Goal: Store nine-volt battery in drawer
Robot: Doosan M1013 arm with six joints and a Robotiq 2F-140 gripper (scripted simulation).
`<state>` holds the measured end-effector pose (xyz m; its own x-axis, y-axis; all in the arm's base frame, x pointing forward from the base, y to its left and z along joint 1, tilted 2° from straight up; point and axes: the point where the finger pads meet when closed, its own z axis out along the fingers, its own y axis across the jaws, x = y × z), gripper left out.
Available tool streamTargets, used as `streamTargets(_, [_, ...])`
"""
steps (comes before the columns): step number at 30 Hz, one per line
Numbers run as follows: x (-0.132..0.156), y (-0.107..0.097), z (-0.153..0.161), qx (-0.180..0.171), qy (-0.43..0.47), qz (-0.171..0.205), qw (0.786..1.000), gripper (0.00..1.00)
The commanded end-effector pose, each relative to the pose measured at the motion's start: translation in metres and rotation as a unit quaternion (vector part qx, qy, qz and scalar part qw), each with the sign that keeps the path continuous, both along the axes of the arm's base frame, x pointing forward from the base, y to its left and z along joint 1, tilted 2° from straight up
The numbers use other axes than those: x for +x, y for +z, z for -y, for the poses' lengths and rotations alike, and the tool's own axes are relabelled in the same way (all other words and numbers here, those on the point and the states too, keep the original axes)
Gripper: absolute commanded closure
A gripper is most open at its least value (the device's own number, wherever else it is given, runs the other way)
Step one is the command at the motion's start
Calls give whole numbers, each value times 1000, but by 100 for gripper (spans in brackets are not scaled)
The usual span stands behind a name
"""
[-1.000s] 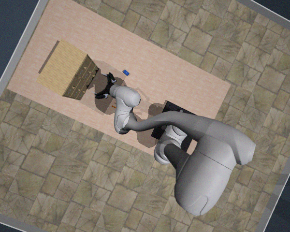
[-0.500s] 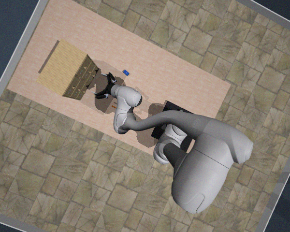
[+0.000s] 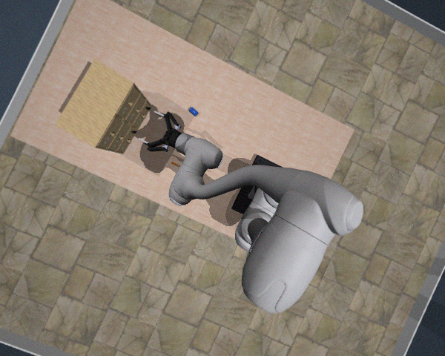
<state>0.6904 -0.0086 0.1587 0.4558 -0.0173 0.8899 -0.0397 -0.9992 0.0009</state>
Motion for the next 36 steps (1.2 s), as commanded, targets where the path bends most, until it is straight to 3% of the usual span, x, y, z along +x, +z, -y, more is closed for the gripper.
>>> streamTargets(1, [7,-6,-4,-14,-18,48,999,0])
streamTargets(19, [19,-17,-3,-19,-16,129,991,0])
streamTargets(36, [22,-21,-2,-20,-16,153,988,0])
